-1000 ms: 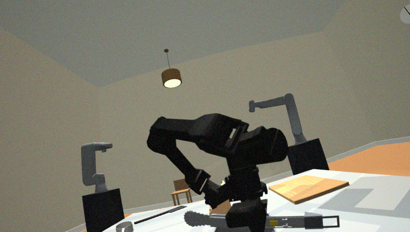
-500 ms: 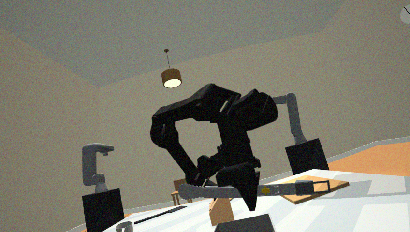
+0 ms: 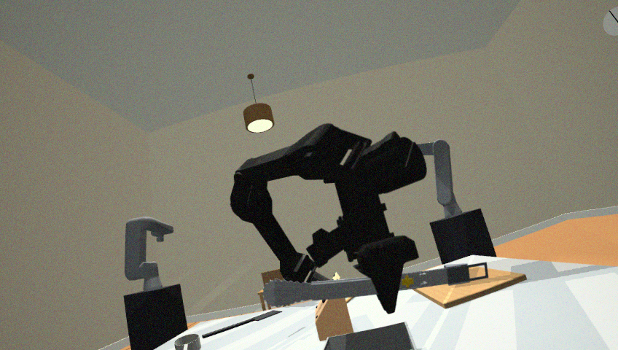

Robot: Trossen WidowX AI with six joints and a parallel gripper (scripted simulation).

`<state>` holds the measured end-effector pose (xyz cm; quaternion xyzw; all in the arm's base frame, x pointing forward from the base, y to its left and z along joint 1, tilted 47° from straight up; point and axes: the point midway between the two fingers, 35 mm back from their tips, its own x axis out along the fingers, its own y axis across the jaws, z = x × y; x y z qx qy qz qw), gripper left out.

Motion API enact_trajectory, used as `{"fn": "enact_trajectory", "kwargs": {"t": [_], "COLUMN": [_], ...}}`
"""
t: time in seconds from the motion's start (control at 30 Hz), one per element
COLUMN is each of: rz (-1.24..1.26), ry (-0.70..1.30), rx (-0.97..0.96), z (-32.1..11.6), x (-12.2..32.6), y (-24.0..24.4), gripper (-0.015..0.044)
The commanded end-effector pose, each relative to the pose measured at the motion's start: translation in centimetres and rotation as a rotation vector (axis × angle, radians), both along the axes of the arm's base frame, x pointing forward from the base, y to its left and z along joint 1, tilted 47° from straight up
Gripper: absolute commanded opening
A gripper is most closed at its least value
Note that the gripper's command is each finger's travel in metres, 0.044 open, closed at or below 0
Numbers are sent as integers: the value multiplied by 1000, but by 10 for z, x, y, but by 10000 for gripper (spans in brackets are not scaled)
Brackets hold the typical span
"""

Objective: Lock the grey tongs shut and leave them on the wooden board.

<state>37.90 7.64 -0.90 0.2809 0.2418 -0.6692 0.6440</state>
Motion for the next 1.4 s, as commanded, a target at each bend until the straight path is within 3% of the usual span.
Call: {"fn": "enact_trajectory", "kwargs": {"t": [0.0,1.37], "rz": [121,1208], "ry": [125,1238], "rx": [10,41], "z": [-7,-51], "x": [-2,-22], "y": [9,62], "gripper": [-150,-150]}}
